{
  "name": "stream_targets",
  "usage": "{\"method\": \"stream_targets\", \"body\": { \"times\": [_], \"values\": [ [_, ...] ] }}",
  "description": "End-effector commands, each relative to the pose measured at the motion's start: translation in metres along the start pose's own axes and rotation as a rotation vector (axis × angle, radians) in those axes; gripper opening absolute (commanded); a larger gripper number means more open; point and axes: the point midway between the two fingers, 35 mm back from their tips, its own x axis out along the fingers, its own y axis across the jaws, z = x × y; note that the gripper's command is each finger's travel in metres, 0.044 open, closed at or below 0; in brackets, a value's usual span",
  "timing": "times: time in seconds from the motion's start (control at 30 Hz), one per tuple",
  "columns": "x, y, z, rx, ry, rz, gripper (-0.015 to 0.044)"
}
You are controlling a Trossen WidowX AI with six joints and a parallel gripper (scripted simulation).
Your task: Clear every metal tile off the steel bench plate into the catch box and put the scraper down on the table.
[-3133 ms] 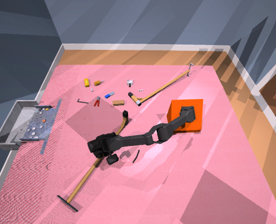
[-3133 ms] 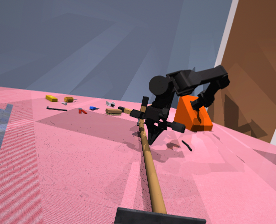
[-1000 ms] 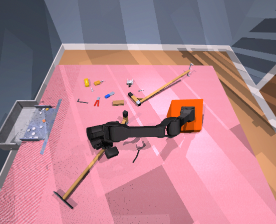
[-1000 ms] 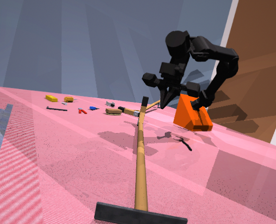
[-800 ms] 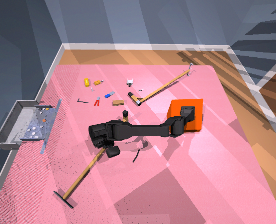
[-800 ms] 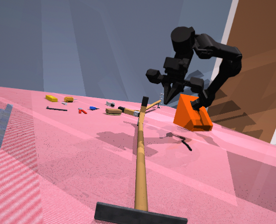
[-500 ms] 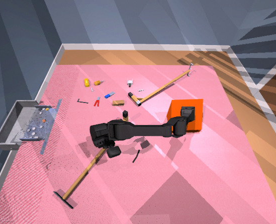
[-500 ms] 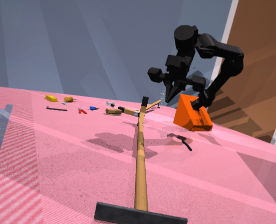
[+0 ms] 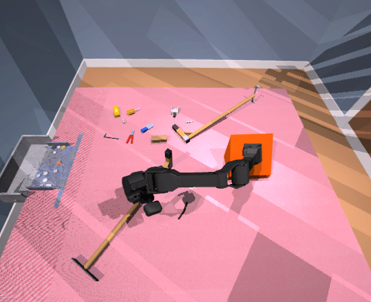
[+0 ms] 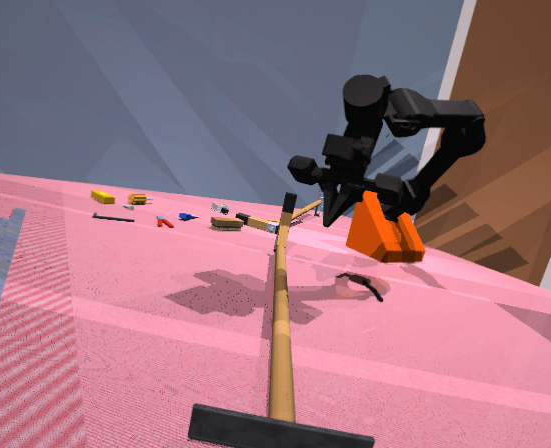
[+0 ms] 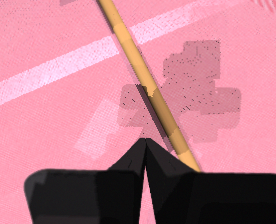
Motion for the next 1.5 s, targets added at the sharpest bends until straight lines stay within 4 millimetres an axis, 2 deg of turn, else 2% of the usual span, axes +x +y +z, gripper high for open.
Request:
{"method": "stream_targets", "body": {
  "times": [0.0, 1.1, 1.47],
  "values": [
    [0.012, -0.003, -0.007, 0.011, 0.008, -0.005, 0.0],
    [0.089, 0.001, -0.044, 0.013, 0.002, 0.0, 0.0],
    [0.107, 0.003, -0.056, 0.015, -0.001, 0.003, 0.0]
  ]
}}
